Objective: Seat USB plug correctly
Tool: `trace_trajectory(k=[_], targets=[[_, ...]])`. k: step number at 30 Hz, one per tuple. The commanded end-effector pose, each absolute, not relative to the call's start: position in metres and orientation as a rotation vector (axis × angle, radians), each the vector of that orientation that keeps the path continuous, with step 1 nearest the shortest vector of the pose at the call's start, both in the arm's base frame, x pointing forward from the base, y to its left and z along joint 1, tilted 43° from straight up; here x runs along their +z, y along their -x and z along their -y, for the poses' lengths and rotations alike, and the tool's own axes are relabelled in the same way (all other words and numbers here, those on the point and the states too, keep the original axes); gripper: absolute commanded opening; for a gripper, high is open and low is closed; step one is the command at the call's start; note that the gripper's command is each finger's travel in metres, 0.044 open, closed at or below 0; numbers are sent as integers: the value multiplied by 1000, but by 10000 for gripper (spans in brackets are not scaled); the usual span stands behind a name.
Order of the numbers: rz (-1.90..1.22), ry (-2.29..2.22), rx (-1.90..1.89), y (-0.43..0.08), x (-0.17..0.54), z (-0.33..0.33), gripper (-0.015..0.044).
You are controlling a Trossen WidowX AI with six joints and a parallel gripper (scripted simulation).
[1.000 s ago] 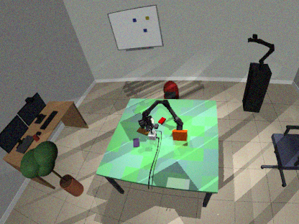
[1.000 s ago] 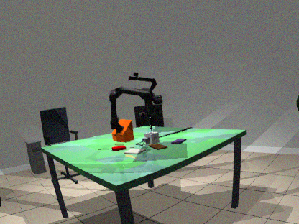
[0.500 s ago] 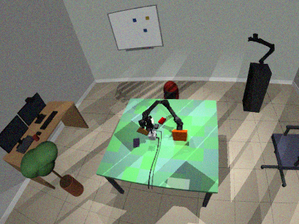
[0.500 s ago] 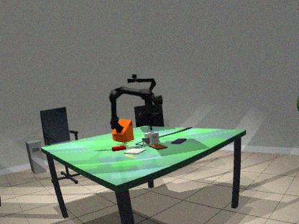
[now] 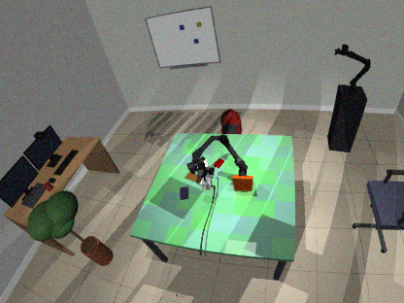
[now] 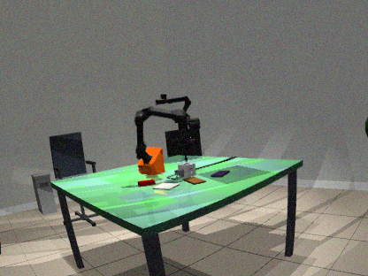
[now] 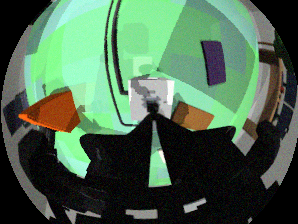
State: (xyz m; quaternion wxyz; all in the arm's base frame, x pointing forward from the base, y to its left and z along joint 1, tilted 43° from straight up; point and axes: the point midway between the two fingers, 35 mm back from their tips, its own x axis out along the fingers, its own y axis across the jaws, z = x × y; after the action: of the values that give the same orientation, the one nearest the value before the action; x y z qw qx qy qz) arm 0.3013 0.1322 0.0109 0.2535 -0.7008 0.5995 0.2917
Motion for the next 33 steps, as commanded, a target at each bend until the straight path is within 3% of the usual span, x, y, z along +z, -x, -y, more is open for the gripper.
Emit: trace_trajectory(k=[1,33], targets=[[-1632,1909,781,-302,11,-131,0],[-1643,1909,756,-302,9,-127,0]])
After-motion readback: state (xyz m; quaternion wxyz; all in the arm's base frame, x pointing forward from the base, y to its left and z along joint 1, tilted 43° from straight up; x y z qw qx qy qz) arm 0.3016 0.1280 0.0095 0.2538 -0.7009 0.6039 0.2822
